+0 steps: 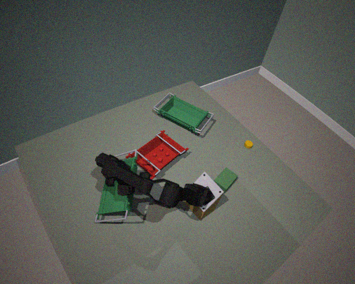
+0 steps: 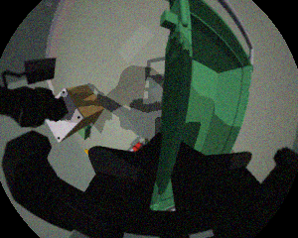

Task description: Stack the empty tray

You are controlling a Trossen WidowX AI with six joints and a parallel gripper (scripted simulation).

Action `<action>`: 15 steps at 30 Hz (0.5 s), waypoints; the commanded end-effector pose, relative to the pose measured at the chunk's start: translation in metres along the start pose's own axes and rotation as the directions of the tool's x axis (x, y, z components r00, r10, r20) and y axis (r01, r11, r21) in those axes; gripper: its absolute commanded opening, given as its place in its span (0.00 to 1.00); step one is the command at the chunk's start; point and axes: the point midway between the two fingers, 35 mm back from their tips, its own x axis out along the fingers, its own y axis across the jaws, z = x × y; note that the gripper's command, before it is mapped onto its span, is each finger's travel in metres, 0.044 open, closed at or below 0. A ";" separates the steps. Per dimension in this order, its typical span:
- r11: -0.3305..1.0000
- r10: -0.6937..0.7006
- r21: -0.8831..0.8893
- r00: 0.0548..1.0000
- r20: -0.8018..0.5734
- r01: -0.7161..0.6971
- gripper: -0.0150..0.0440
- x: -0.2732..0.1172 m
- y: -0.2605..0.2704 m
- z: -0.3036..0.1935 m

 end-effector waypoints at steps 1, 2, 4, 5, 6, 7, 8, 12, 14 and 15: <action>0.999 -0.013 0.031 1.000 -0.003 0.013 0.25 -0.004 -0.003 -0.015; 0.999 -0.012 0.040 1.000 -0.001 0.012 0.25 -0.003 -0.003 -0.019; 0.998 -0.009 0.057 1.000 0.003 0.009 0.25 -0.002 -0.002 -0.027; 0.998 -0.008 0.066 1.000 0.005 0.008 0.25 -0.002 -0.002 -0.030; 0.997 -0.007 0.075 1.000 0.007 0.006 0.25 -0.001 -0.001 -0.034; 0.996 -0.006 0.084 1.000 0.009 0.005 0.25 -0.001 -0.001 -0.038; 0.996 -0.005 0.092 1.000 0.012 0.004 0.25 0.000 0.000 -0.042; 0.992 -0.003 0.128 1.000 0.022 0.001 0.25 0.002 0.002 -0.058; 0.989 -0.003 0.145 1.000 0.027 -0.001 0.25 0.002 0.004 -0.066; 0.988 -0.003 0.154 1.000 0.030 -0.001 0.25 0.003 0.005 -0.070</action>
